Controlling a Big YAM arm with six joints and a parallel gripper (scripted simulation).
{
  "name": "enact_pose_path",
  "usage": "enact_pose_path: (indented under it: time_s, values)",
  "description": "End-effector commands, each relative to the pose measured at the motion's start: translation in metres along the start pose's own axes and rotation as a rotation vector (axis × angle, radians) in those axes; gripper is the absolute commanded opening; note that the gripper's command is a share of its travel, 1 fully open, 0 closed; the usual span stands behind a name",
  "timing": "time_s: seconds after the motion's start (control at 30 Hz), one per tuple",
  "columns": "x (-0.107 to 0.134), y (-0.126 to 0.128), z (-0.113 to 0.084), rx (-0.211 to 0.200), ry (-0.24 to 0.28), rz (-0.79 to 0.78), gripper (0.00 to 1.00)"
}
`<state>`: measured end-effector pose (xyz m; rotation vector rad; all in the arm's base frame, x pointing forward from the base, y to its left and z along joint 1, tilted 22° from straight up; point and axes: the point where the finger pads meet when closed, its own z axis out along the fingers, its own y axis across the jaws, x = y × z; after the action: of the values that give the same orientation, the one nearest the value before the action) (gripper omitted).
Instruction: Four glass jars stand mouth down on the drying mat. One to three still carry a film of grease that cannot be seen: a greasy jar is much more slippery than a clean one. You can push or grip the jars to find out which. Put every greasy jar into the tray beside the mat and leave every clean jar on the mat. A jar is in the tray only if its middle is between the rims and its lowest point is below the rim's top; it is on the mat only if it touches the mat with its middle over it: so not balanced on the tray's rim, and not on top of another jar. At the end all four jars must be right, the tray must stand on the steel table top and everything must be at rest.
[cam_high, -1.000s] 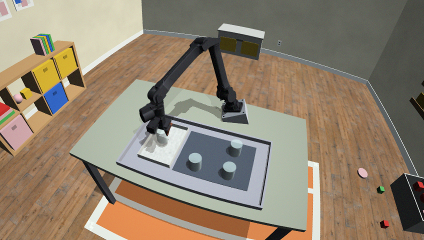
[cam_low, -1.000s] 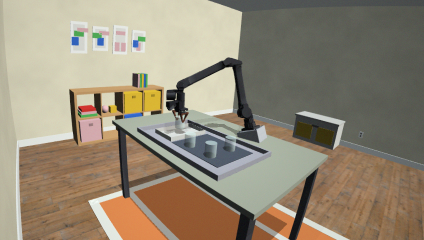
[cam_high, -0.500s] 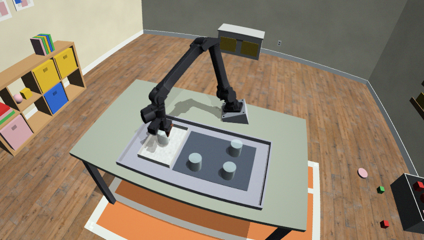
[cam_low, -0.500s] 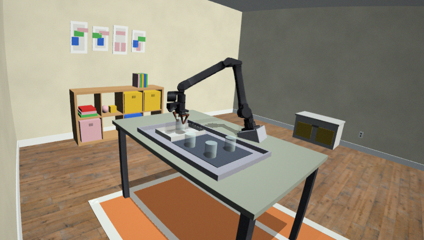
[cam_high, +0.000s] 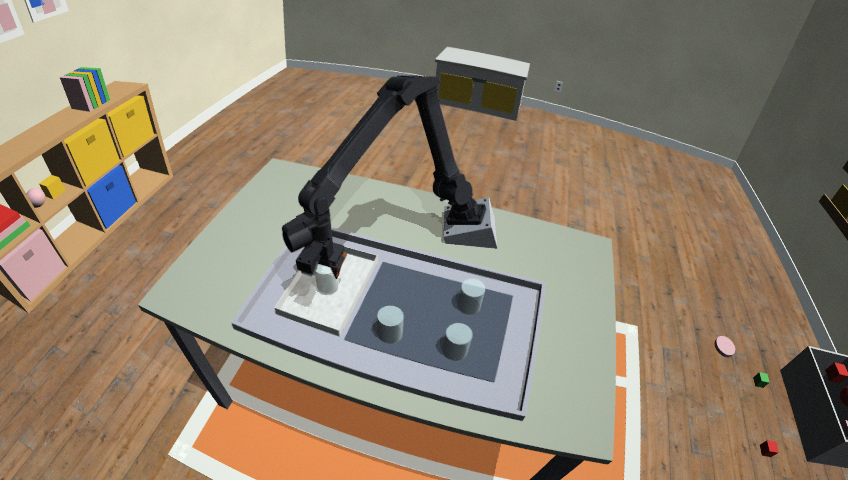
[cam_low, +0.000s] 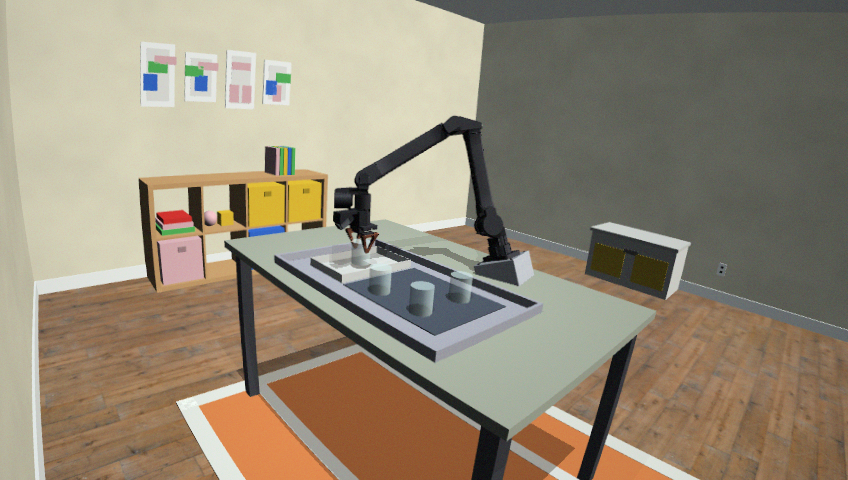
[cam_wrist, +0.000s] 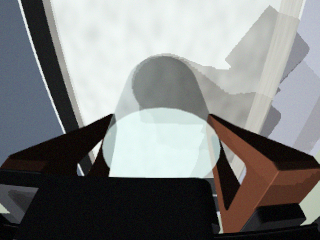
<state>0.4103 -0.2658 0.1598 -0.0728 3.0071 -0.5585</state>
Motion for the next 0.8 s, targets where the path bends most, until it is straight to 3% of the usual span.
enact_pose_path:
  time_s: [0.0,0.73,0.77]
  values:
    - [-0.0034,-0.0051,0.0017,0.005,-0.014,-0.005,0.0]
    - [-0.0001,-0.0038,0.0076,0.005,-0.014,-0.005,0.0]
    - [-0.0001,-0.0038,0.0076,0.005,-0.014,-0.005,1.0]
